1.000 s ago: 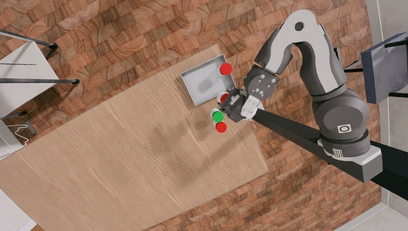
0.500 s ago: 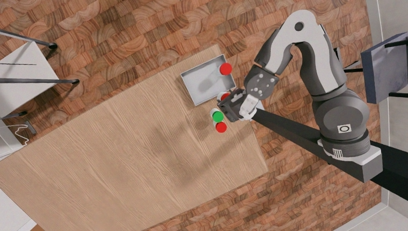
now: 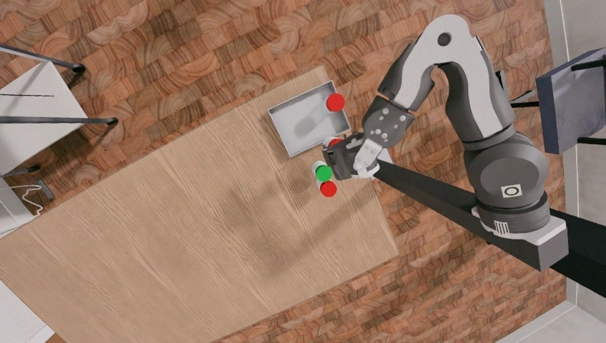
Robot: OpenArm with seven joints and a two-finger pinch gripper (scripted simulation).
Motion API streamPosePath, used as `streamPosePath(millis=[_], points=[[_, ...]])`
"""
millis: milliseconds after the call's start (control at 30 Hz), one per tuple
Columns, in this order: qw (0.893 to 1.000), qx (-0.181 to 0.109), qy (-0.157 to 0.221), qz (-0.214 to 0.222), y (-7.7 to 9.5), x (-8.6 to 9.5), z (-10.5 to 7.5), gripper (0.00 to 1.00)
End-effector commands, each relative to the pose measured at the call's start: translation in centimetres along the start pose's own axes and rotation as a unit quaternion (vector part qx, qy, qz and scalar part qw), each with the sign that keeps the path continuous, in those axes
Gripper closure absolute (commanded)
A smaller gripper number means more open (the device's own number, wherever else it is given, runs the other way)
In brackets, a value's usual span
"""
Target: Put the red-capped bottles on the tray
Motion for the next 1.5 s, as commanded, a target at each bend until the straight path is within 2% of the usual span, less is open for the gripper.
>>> streamPosePath(millis=[0,200,567,1467], points=[[1.0,-0.001,0.007,0.01,0.0,0.2,-0.2,1.0],[1.0,-0.001,0.007,0.017,0.0,0.2,-0.2,1.0],[1.0,0.0,0.003,0.013,0.4,-1.0,0.4,1.0],[1.0,-0.001,0.006,0.016,2.7,-7.1,3.5,1.0]])
Point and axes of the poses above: the point where the finger pads meet when closed, its own z axis out along the fingers, its own x axis across the jaws, y = z × x, the point moved 6 cm from there along -z, back along the fingers, and after that the axes turned 15 degrees about -z, right-handed, at the moved point
